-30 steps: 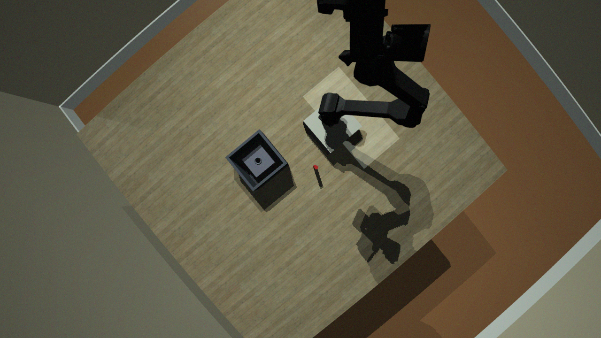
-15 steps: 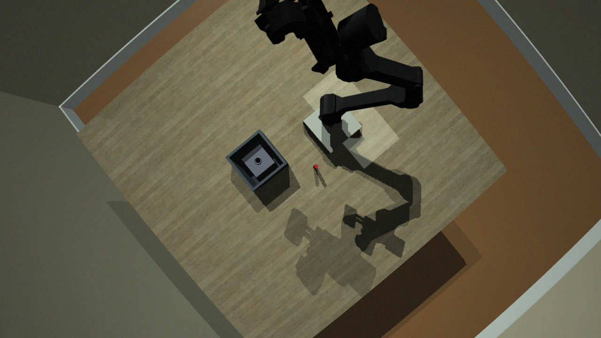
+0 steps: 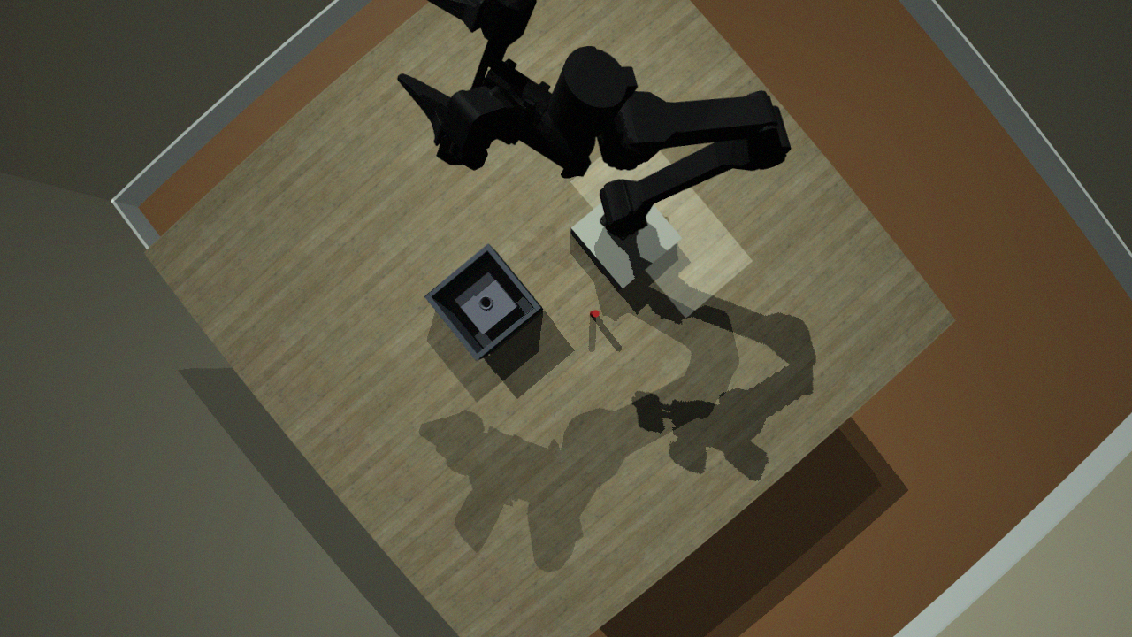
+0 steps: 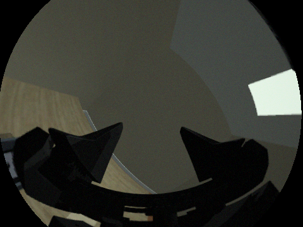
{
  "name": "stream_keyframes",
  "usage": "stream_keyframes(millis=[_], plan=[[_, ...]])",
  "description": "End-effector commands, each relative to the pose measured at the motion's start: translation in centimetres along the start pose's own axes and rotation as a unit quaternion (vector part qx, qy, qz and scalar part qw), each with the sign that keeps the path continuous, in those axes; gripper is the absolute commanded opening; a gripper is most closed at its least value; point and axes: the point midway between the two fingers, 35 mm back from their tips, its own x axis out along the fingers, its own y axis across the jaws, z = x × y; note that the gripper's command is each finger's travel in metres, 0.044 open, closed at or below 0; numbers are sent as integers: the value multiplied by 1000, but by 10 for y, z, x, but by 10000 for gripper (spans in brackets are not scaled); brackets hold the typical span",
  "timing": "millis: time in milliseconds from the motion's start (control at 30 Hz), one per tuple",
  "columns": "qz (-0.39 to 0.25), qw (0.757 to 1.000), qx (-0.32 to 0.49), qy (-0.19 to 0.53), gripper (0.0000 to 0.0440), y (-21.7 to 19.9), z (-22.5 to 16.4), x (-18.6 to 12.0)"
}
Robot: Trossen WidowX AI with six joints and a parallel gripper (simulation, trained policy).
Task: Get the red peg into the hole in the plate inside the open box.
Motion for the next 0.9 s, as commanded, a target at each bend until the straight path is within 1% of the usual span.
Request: stream_keyframes(millis=[0, 200, 400, 633, 867], plan=[[52, 998, 20, -1, 440, 33, 6, 0], [144, 988, 61, -4, 440, 87, 17, -11], [234, 967, 99, 3, 440, 139, 28, -34], [335, 932, 138, 29, 440, 194, 34, -74], [425, 886, 166, 80, 440, 241, 30, -124]])
